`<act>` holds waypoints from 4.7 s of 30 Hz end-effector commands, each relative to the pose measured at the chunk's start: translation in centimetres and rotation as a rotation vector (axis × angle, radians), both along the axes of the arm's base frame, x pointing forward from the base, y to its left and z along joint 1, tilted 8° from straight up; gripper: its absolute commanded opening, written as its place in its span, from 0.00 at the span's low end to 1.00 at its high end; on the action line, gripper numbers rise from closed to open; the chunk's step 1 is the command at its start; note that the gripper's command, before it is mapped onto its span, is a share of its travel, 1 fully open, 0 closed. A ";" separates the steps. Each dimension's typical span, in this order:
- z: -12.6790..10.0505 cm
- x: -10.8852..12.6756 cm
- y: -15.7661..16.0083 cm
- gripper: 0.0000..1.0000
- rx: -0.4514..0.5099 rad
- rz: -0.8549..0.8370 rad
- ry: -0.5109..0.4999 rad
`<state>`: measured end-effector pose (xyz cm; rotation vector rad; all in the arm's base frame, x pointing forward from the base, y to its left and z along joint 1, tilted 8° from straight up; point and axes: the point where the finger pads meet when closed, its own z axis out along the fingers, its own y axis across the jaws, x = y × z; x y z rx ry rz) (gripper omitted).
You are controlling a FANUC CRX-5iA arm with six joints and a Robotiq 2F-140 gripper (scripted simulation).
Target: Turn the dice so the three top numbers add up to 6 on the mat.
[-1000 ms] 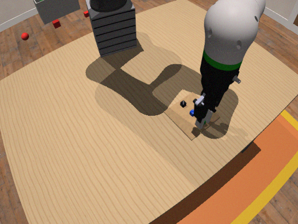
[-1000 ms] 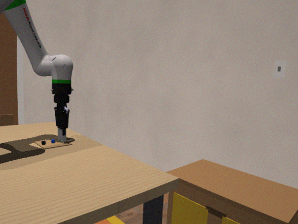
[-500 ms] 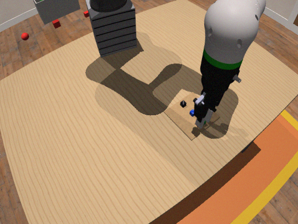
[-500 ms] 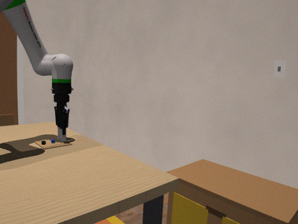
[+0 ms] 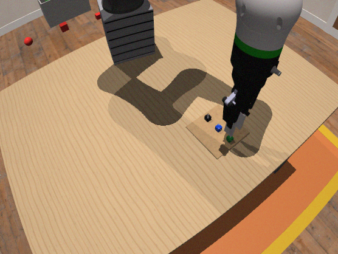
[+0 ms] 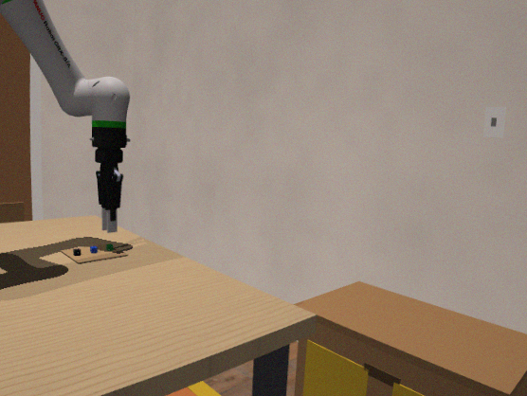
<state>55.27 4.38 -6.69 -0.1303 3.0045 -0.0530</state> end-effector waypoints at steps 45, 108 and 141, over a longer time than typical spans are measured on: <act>5.3 -0.7 0.2 1.00 0.000 0.000 0.000; 10.6 -1.4 0.3 1.00 0.000 0.000 0.000; 10.6 -1.4 0.3 1.00 0.000 0.000 0.000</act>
